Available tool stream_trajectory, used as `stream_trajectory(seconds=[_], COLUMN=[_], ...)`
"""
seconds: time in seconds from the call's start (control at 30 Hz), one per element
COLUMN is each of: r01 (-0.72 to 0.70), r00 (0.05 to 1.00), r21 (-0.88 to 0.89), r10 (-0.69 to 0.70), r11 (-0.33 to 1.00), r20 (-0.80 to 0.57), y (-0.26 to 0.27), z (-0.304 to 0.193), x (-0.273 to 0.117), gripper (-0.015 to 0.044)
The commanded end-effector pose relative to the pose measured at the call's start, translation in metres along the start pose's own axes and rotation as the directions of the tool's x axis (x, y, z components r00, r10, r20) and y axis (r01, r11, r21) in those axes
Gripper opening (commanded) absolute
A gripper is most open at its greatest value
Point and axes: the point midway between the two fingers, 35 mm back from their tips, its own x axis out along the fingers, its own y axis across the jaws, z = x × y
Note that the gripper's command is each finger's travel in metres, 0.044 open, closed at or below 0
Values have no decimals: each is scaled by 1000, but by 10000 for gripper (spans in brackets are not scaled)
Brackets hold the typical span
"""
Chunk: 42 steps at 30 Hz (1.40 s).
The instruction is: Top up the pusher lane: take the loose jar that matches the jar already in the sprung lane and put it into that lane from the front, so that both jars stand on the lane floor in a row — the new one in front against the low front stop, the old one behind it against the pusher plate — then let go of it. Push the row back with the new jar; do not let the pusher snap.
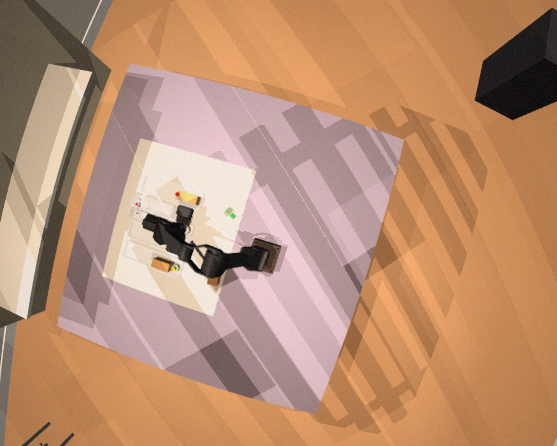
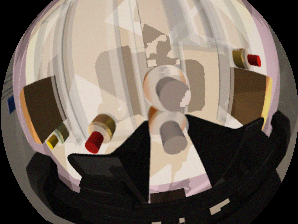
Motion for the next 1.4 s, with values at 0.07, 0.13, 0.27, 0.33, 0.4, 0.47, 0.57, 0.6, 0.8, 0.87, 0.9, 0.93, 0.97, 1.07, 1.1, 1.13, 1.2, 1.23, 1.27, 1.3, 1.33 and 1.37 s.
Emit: stream_trajectory(seconds=[0.07,0.13,0.27,0.33,0.4,0.47,0.57,0.6,0.8,0.87,0.9,0.93,0.97,1.07,1.1,1.13,1.2,1.23,1.27,1.3,1.33,1.37], r01=[4,4,4,4,4,4,4,4,4,4,4,4,4,4,4,4,4,4,4,4,4,4], r00=[1000,1000,1000,1000,1000,1000,1000,1000,1000,1000,1000,1000,1000,1000,1000,1000,1000,1000,1000,1000,1000,1000], r21=[4,4,4,4,4,4,4,4,4,4,4,4,4,4,4,4,4,4,4,4,4,4], r10=[-4,-4,-4,-4,-4,-4,-4,-4,-4,-4,-4,-4,-4,-4,-4,-4,-4,-4,-4,-4,-4,-4], r11=[1000,1000,1000,1000,1000,1000,1000,1000,1000,1000,1000,1000,1000,1000,1000,1000,1000,1000,1000,1000,1000,1000], r20=[11,11,11,11,11,11,11,11,11,11,10,10,10,10,10,10,10,10,10,10,10,10], y=[-1,-1,-1,-1,-1,-1,-1,-1,-1,-1,-1,-1,0,0,0,0,0,0,0,0,0,0], z=[1,1,0,0,0,-1,-1,-1,-2,-3,-3,-3,-4,-7,-7,-7,-7,-7,-7,-7,-7,-7], x=[0,0,0,0,0,0,0,0,0,0,0,0,0,0,0,0,0,0,0,0,0,0], gripper=[0,0,0,0,0,0,0,0,0,0,0,0,0,0,0,0,0,0,0,0,0,0])
